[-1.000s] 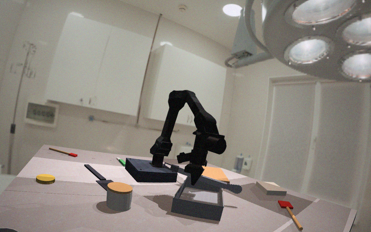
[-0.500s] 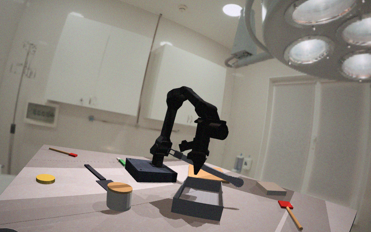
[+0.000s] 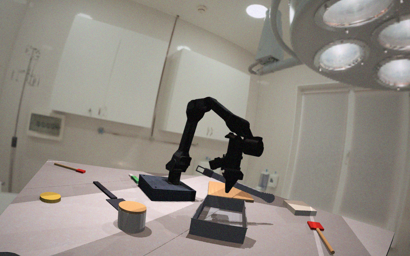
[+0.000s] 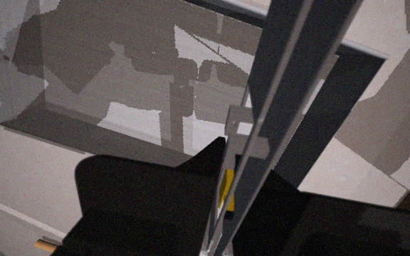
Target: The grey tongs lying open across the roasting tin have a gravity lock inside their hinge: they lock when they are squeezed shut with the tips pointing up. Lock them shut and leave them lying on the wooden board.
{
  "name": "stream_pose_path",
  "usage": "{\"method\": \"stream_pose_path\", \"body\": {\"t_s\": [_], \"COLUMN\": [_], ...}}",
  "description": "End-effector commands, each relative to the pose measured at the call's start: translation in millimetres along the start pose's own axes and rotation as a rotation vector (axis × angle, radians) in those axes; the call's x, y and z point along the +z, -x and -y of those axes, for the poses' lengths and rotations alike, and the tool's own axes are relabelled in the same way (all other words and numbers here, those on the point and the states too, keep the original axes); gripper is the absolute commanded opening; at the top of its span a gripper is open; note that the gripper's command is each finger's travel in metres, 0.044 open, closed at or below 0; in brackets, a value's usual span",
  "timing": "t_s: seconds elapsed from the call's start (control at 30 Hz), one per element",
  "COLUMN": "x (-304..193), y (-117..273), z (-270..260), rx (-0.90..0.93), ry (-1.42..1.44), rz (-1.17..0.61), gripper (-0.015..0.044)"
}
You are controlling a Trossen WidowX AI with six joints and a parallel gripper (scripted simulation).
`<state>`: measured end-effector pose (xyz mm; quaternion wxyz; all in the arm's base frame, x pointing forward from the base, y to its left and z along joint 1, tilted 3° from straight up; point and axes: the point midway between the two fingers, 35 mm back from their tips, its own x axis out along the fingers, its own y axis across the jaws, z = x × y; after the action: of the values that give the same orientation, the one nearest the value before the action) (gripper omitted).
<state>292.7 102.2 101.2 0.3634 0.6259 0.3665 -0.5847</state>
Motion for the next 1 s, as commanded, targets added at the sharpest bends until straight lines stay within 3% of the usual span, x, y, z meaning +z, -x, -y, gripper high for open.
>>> {"method": "stream_pose_path", "body": {"t_s": [0.0, 0.97], "x": [-20, -105], "y": [3, 8], "z": [15, 152], "rx": [0.006, 0.002], "ry": [0.104, 0.717], "rz": [-0.006, -0.021], "gripper": [-0.015, -0.015]}}
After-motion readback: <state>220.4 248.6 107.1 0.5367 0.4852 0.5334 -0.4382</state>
